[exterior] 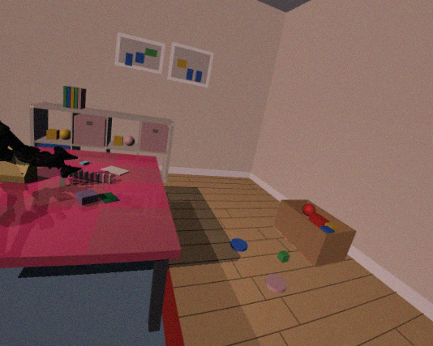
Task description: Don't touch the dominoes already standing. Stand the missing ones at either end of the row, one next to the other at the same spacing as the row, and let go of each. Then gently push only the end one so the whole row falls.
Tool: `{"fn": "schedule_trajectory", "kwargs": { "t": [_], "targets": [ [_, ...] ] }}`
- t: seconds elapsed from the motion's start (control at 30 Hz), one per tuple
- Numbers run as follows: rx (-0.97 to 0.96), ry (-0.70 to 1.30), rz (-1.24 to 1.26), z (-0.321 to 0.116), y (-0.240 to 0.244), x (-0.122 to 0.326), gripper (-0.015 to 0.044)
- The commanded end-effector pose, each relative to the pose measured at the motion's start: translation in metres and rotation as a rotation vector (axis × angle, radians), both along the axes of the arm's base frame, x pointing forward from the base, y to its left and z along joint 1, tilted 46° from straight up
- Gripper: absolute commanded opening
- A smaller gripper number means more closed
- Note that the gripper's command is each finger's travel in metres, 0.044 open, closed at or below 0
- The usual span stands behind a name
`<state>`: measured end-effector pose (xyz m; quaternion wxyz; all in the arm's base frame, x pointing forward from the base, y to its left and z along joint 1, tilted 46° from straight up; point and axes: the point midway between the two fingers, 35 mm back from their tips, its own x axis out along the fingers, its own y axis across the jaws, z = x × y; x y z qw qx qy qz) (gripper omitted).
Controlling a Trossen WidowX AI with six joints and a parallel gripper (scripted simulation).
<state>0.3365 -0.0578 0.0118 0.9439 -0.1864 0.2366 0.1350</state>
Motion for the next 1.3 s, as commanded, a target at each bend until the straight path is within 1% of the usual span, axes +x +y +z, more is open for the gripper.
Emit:
{"fn": "schedule_trajectory", "kwargs": {
  "t": [0.0,0.1,0.2,0.3,0.4,0.6,0.8,0.93,1.27],
  "targets": [
    [0.191,0.21,-0.169,0.003,0.034,0.035,0.044],
    [0.276,0.357,-0.374,-0.01,0.032,0.037,0.044],
    [0.354,0.499,-0.666,-0.02,0.024,0.029,0.044],
    [0.394,0.577,-0.974,-0.022,0.014,0.016,0.044],
    [0.389,0.582,-1.277,-0.014,0.004,0.0,0.044],
    [0.321,0.47,-1.599,0.012,-0.008,-0.016,0.044],
    [0.238,0.28,-1.835,0.047,-0.018,-0.031,0.044],
    [0.246,0.181,-1.916,0.059,-0.021,-0.035,0.044],
    [0.245,0.18,-1.916,0.06,-0.021,-0.035,0.044]
  ]
}}
